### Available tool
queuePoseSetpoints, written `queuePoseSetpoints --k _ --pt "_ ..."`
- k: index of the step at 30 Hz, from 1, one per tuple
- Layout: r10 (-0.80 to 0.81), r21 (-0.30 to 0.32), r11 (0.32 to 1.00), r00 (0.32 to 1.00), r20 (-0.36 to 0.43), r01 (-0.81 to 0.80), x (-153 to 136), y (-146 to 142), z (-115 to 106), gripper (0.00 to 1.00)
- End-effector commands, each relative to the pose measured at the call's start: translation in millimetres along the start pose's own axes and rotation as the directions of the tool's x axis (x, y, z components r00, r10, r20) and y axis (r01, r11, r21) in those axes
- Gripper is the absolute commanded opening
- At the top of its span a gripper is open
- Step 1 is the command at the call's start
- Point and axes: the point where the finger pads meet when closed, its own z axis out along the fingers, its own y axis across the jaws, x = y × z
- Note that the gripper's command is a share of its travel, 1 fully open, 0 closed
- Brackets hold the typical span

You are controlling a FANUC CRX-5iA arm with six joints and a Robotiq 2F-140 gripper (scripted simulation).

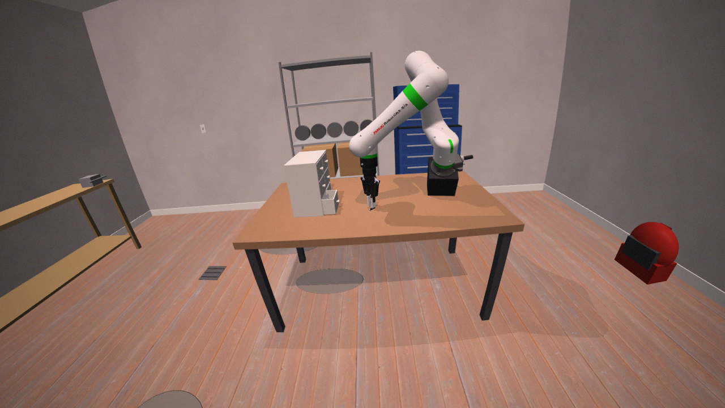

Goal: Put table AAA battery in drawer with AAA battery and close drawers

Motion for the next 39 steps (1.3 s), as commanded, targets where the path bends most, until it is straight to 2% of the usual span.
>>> queuePoseSetpoints --k 1,15,39 --pt "0.0 0.0 1.0 1.0 0.0 0.0 0 0 0 0.15" --pt "0.0 0.0 1.0 1.0 0.0 0.0 0 0 16 0.15" --pt "0.0 0.0 1.0 1.0 0.0 0.0 0 0 17 0.15"
